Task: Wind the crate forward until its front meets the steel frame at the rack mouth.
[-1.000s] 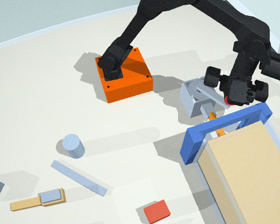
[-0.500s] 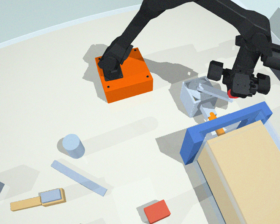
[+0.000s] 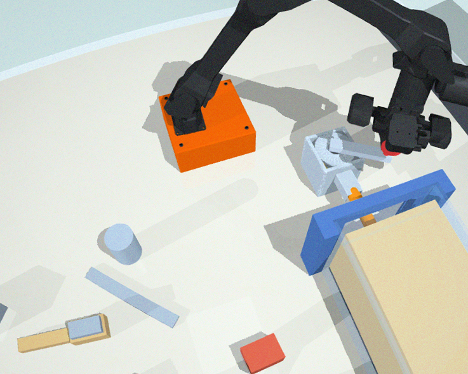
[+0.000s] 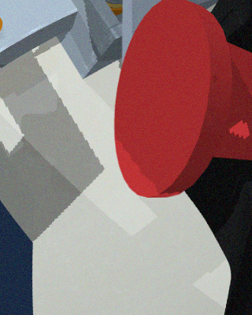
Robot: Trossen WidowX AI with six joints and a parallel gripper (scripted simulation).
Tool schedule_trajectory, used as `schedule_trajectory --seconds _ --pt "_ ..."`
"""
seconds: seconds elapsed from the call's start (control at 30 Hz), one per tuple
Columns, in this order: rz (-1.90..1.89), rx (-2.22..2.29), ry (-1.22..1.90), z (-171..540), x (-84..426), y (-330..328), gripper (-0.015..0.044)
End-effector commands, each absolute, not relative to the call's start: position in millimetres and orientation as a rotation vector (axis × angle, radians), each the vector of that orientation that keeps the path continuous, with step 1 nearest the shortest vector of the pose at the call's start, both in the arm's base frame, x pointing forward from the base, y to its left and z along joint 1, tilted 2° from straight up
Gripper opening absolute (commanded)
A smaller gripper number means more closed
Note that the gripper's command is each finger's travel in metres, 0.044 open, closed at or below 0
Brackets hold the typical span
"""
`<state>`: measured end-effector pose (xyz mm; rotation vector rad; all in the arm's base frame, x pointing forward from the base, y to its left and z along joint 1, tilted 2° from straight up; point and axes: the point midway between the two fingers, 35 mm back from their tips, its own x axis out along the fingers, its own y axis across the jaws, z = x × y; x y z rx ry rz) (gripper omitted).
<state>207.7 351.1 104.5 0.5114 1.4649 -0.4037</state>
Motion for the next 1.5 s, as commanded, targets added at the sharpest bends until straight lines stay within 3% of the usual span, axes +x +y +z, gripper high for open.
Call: schedule_trajectory --seconds 0.0,1.47 --pt "-0.379 0.491 1.511 105 182 360 0.0000" --pt "-0.381 0.489 1.518 101 113 350 0.0000"
